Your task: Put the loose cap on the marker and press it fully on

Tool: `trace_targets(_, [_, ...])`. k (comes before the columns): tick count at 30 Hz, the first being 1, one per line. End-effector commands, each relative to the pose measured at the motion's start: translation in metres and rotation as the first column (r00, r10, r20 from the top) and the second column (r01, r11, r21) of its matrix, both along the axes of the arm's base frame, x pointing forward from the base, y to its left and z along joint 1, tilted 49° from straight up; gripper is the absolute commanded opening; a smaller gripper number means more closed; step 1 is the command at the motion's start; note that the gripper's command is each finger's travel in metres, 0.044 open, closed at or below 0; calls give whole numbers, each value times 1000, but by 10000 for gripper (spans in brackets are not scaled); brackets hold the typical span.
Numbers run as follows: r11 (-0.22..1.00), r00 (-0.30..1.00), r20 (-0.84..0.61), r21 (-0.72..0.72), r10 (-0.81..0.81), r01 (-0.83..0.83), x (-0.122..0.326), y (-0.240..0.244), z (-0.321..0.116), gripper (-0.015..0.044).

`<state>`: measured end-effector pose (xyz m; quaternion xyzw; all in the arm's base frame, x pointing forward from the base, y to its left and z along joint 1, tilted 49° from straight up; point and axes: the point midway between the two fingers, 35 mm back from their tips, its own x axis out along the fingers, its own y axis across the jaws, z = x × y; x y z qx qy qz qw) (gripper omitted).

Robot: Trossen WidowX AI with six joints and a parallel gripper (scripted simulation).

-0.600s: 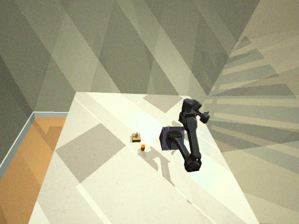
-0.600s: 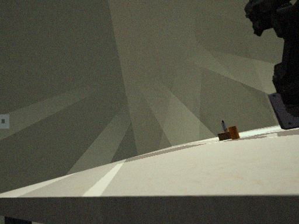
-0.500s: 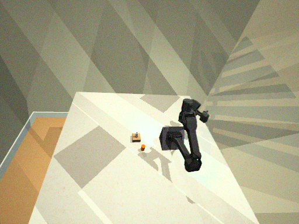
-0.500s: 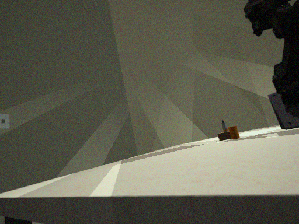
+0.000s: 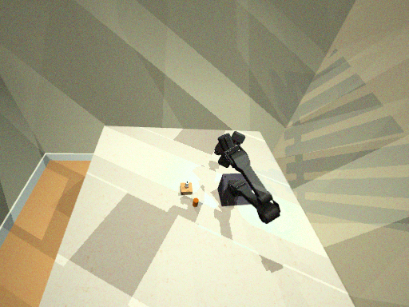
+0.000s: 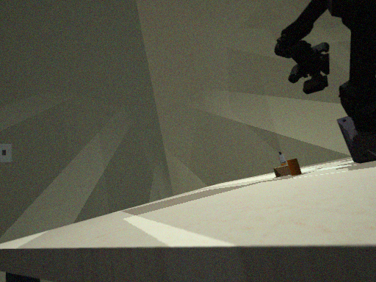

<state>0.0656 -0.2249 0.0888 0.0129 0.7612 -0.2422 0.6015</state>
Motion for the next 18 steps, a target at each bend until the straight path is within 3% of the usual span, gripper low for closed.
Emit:
trace_targets(1, [916, 945, 115, 236, 305, -325, 46, 34, -18, 251])
trace_targets(5, [654, 769, 330, 405, 547, -639, 89, 84, -28, 251])
trace_targets(8, [394, 588, 516, 443, 622, -805, 115, 125, -29, 251])
trace_targets(14, [-103, 212, 840, 300, 500, -948, 150, 210, -14, 251])
trace_targets(18, [-190, 135, 892, 236, 432, -953, 156, 228, -8, 251])
